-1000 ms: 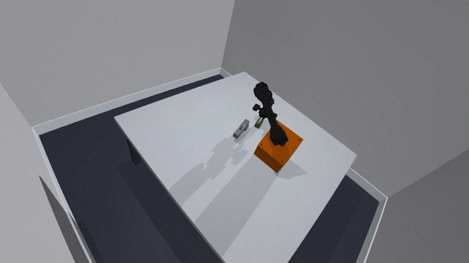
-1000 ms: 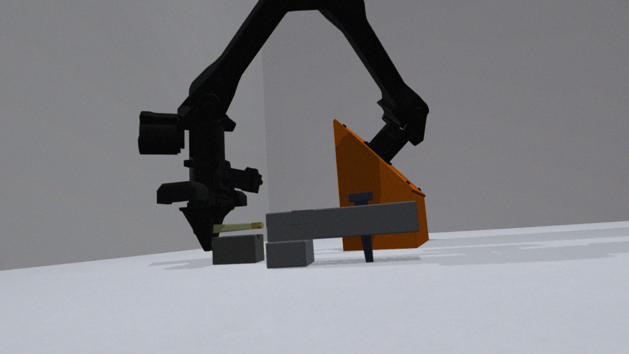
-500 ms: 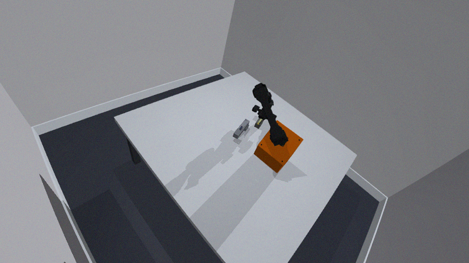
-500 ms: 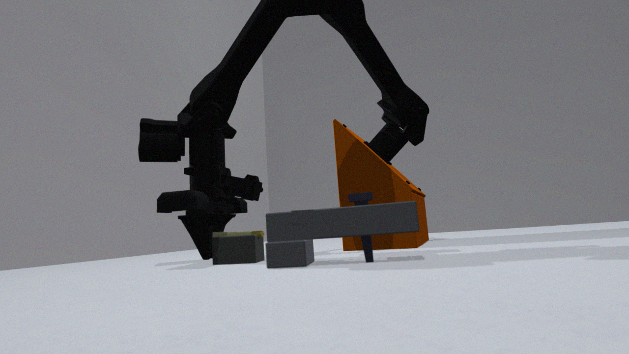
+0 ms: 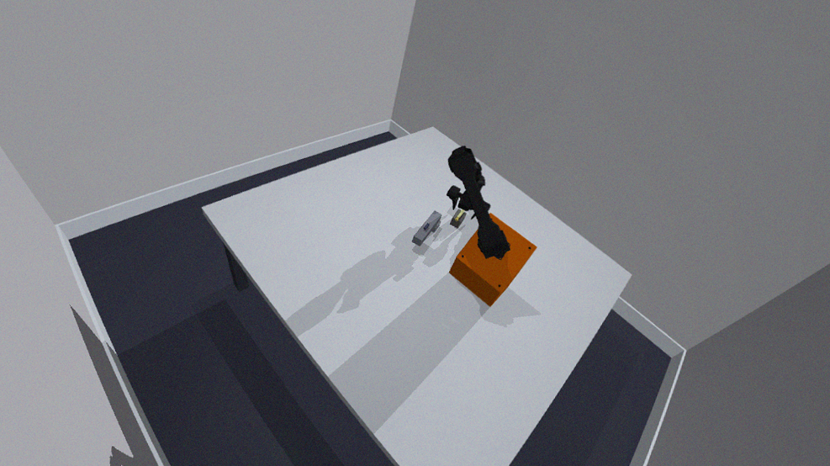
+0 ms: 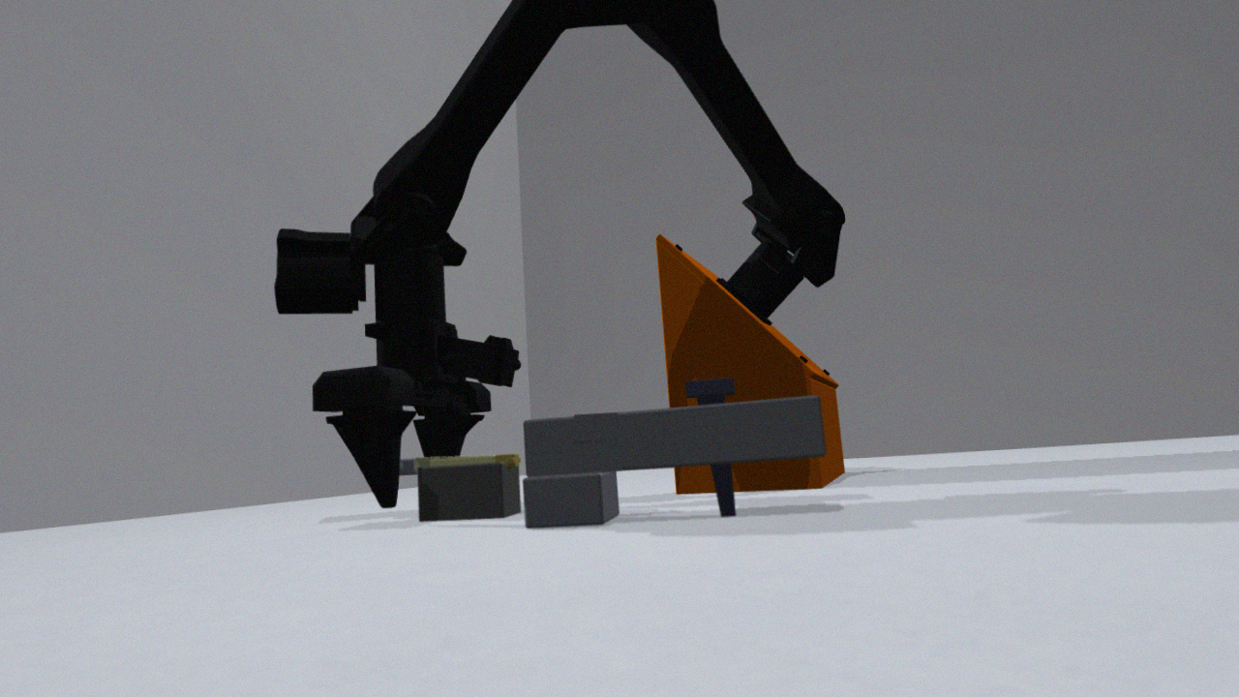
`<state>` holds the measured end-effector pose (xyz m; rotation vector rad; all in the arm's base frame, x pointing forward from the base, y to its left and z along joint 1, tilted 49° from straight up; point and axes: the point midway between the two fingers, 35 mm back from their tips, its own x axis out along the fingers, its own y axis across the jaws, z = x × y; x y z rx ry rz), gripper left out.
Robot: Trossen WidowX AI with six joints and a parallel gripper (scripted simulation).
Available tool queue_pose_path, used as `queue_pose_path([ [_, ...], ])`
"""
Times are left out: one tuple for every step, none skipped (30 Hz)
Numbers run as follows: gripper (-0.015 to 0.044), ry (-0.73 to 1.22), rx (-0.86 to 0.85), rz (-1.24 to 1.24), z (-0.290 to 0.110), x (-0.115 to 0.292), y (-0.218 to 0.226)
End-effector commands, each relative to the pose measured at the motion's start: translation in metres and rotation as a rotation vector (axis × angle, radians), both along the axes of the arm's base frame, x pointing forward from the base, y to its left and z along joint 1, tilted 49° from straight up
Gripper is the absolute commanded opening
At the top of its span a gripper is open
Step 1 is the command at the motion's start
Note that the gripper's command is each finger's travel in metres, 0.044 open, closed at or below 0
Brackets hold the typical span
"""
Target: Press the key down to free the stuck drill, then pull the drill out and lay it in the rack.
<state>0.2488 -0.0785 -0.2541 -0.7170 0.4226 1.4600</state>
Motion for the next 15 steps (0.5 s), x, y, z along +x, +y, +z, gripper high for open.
queue_pose_path([
  [0.0440,-0.009,-0.009,-0.004,0.012,-0.001,-0.015],
  [0.0440,-0.009,-0.010,-0.005,0.014,-0.002,-0.017],
  [0.0440,-0.009,-0.010,-0.005,0.017,-0.003,-0.021],
  [0.0440,-0.009,-0.010,-0.005,0.020,-0.003,-0.025],
  [0.0440,-0.009,-0.010,-0.005,0.024,-0.004,-0.029],
  [0.0440,-0.009,-0.011,-0.005,0.027,-0.004,-0.033],
  [0.0440,-0.009,-0.011,-0.005,0.031,-0.004,-0.037],
  [0.0440,-0.009,-0.011,-0.005,0.034,-0.005,-0.041],
  [0.0440,-0.008,-0.012,-0.005,0.037,-0.005,-0.044],
  [0.0440,-0.008,-0.012,-0.005,0.040,-0.005,-0.048],
  [0.0440,-0.008,-0.012,-0.005,0.043,-0.005,-0.052],
  [0.0440,-0.008,-0.012,-0.005,0.046,-0.005,-0.056],
  [0.0440,-0.008,-0.013,-0.005,0.047,-0.005,-0.058],
  [0.0440,-0.008,-0.013,-0.005,0.047,-0.005,-0.058],
  [0.0440,-0.006,-0.010,-0.021,0.045,-0.005,-0.054],
])
